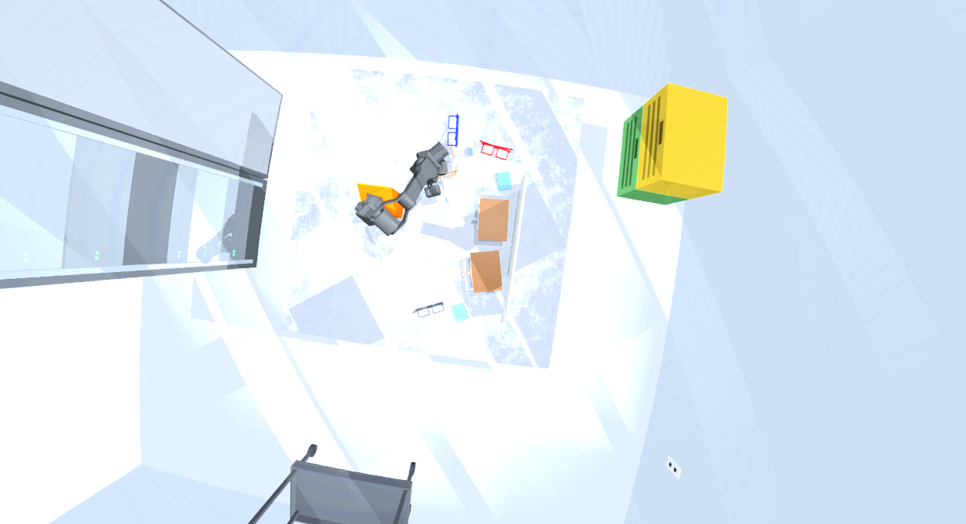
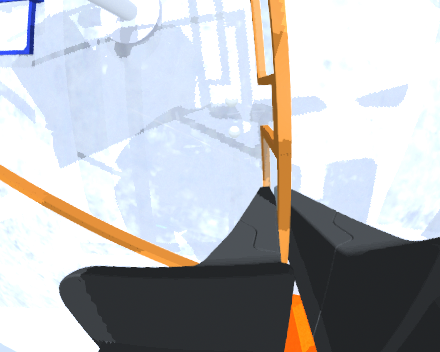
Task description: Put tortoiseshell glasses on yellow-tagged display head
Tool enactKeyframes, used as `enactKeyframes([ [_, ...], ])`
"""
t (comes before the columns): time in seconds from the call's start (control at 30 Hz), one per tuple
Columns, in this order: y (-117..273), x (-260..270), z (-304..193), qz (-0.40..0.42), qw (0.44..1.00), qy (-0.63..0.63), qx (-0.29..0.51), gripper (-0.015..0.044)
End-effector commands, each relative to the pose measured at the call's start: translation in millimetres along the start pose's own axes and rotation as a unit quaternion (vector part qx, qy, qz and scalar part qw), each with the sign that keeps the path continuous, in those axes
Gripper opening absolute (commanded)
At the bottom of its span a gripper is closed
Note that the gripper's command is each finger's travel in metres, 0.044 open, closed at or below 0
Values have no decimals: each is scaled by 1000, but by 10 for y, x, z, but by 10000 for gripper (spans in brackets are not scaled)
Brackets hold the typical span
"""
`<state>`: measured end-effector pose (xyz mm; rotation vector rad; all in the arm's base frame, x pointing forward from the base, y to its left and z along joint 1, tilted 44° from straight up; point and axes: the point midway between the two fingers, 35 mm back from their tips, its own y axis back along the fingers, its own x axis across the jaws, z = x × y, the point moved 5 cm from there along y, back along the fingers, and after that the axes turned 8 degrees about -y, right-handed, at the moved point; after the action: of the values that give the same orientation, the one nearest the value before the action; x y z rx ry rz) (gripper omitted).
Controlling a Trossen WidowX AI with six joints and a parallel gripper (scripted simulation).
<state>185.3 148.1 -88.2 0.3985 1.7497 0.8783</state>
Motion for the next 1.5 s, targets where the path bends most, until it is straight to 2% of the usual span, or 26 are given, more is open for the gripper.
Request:
enactKeyframes([
  [0.0, -12, -2, -10, 0, 1000, -1, 3, 0],
  [0.83, 0, 11, 81, 0, 1000, -1, 3, 0],
  [1.2, 581, 20, 118, 1, 1000, 0, 3, 0],
  [1.47, 596, 39, 146, 1, 1000, -17, 3, 0],
])
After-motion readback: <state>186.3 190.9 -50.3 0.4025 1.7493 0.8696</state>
